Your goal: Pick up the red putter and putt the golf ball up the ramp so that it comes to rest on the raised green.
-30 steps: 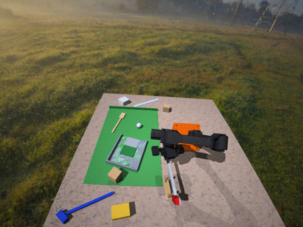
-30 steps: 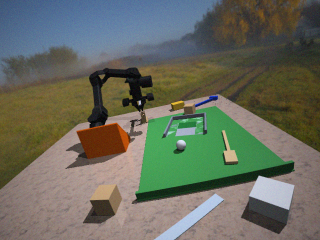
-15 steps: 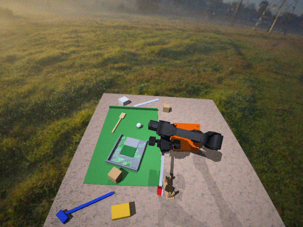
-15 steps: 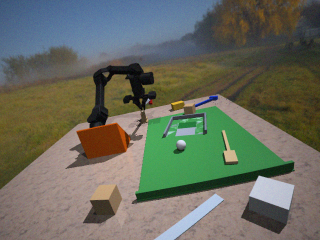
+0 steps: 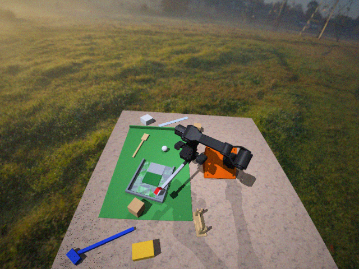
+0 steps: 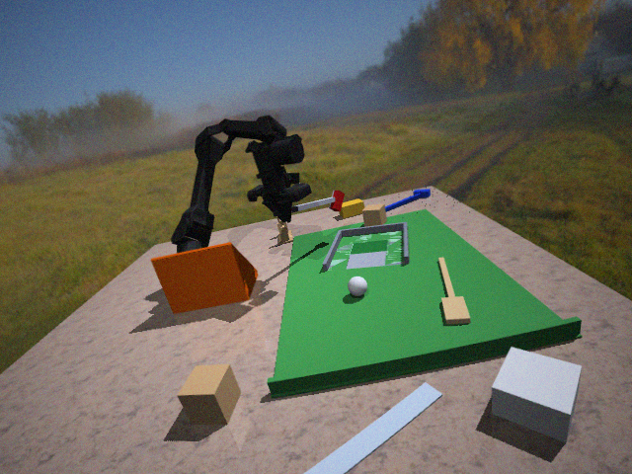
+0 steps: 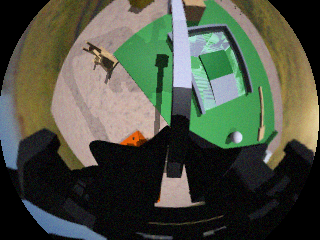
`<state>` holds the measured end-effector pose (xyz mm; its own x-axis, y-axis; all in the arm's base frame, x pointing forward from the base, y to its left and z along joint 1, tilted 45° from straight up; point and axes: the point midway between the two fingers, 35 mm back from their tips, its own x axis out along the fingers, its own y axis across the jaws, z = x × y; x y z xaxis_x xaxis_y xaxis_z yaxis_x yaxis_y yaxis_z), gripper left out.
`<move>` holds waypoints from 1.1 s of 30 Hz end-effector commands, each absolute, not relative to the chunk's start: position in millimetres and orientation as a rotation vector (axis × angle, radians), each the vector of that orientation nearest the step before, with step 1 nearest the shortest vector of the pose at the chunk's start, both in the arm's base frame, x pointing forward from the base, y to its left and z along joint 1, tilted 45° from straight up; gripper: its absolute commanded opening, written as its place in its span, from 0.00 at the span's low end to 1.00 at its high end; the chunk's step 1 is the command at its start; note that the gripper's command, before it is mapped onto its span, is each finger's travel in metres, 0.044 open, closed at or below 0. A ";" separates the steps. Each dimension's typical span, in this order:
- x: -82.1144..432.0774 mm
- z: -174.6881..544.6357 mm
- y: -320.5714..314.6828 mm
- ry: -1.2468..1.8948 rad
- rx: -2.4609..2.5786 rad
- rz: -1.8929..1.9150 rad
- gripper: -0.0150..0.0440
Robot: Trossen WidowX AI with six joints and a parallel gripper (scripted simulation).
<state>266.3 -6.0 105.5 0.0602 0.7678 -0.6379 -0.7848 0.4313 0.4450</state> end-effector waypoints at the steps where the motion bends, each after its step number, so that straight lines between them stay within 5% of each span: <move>1: 267.9 85.2 -35.5 1.045 0.067 1.070 0.25; 33: 204.3 -40.0 -164.5 1.552 0.783 0.432 0.25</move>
<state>204.3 -158.5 -38.2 0.0083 0.7068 -0.7073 0.2067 0.6909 0.6928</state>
